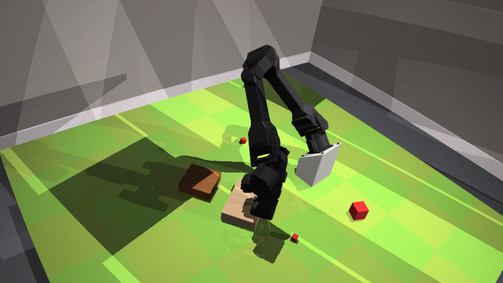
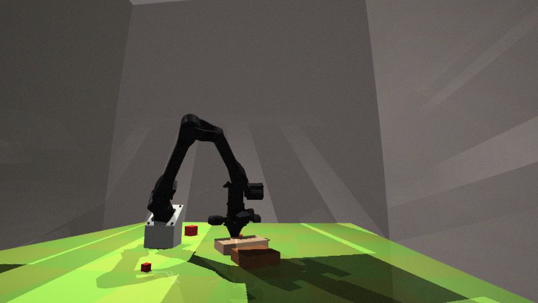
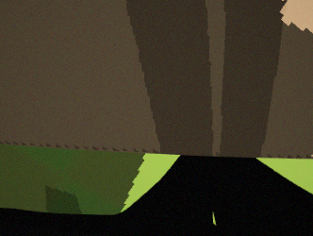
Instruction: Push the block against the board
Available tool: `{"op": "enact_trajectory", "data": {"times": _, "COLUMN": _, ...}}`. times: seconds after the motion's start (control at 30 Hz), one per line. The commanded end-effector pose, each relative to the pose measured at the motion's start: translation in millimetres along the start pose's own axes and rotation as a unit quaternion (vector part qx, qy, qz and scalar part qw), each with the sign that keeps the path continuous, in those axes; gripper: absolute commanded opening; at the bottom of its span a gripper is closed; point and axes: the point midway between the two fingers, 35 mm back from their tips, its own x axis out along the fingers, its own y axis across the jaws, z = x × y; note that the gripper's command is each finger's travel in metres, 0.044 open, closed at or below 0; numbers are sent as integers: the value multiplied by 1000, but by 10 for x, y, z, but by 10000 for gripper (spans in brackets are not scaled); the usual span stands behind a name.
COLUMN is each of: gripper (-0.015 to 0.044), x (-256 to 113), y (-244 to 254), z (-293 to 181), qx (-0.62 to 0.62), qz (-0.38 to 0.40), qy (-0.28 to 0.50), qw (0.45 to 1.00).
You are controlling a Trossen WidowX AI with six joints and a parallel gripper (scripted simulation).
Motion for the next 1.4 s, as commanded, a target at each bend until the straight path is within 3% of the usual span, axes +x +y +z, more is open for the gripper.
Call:
{"op": "enact_trajectory", "data": {"times": 0.0, "gripper": 0, "x": -13, "y": 21, "z": 102, "qx": 2, "qz": 2, "qy": -5, "qw": 1000}}
{"op": "enact_trajectory", "data": {"times": 0.87, "gripper": 0, "x": -13, "y": -5, "z": 520, "qx": 3, "qz": 1, "qy": -7, "qw": 1000}}
{"op": "enact_trajectory", "data": {"times": 1.37, "gripper": 0, "x": -12, "y": 11, "z": 311, "qx": 2, "qz": 2, "qy": -6, "qw": 1000}}
